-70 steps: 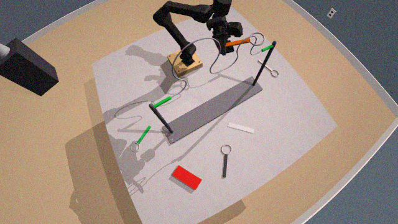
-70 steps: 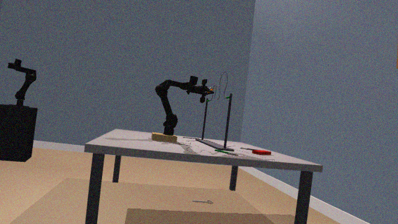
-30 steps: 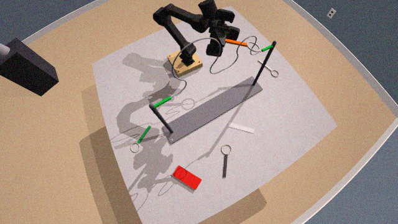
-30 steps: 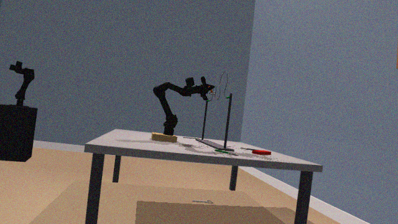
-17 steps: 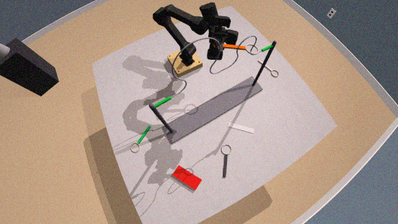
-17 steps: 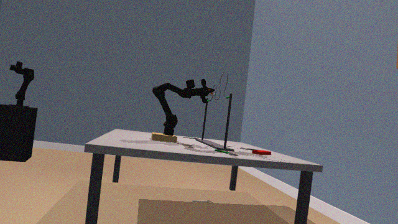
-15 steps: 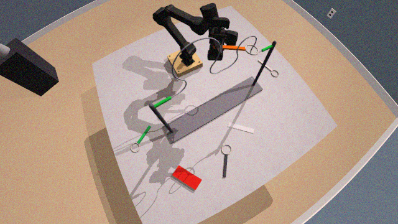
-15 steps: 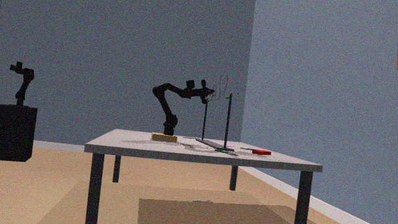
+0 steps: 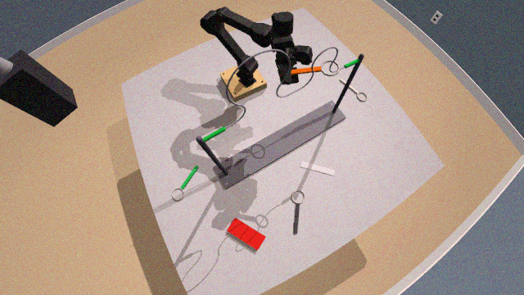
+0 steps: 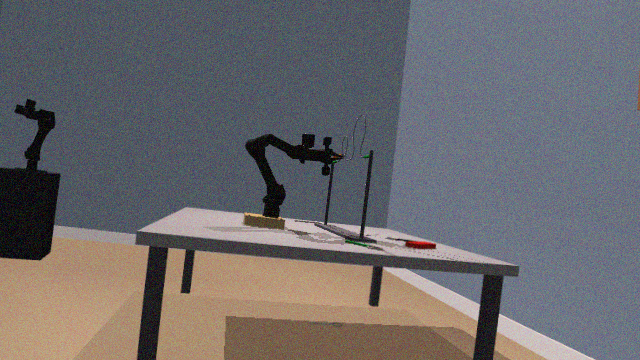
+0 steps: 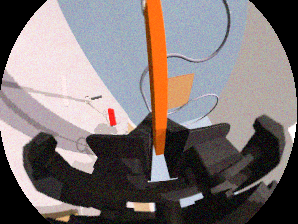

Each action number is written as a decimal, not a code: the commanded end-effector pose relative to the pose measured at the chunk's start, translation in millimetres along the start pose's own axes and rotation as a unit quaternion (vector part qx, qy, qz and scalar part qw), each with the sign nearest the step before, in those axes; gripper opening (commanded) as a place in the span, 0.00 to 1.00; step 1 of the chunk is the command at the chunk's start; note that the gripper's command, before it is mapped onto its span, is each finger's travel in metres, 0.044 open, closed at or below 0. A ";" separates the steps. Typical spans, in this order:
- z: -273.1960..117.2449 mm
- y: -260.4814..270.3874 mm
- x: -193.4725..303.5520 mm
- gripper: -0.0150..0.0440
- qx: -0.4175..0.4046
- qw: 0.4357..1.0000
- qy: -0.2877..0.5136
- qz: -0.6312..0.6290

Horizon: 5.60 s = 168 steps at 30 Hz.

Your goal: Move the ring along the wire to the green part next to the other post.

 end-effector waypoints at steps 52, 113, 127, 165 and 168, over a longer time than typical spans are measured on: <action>-58.1 117.3 -111.9 0.00 -0.264 0.818 -0.014 0.511; -92.4 126.8 -170.1 0.00 -0.288 0.778 -0.011 0.558; -92.6 135.8 -169.8 0.00 -0.288 0.778 -0.011 0.558; -134.3 114.6 -153.0 0.53 -0.289 0.778 -0.010 0.558; -134.3 114.6 -153.0 0.53 -0.289 0.778 -0.010 0.558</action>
Point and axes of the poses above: the point midway between the two fingers, 35 mm back from their tips, its own z axis out along the fingers, its own y axis across the jaws, x = y × z, the point moved 2 cm from there along -z, back along the fingers, and after that the axes turned 10 degrees about -z, right-handed, at the moved point
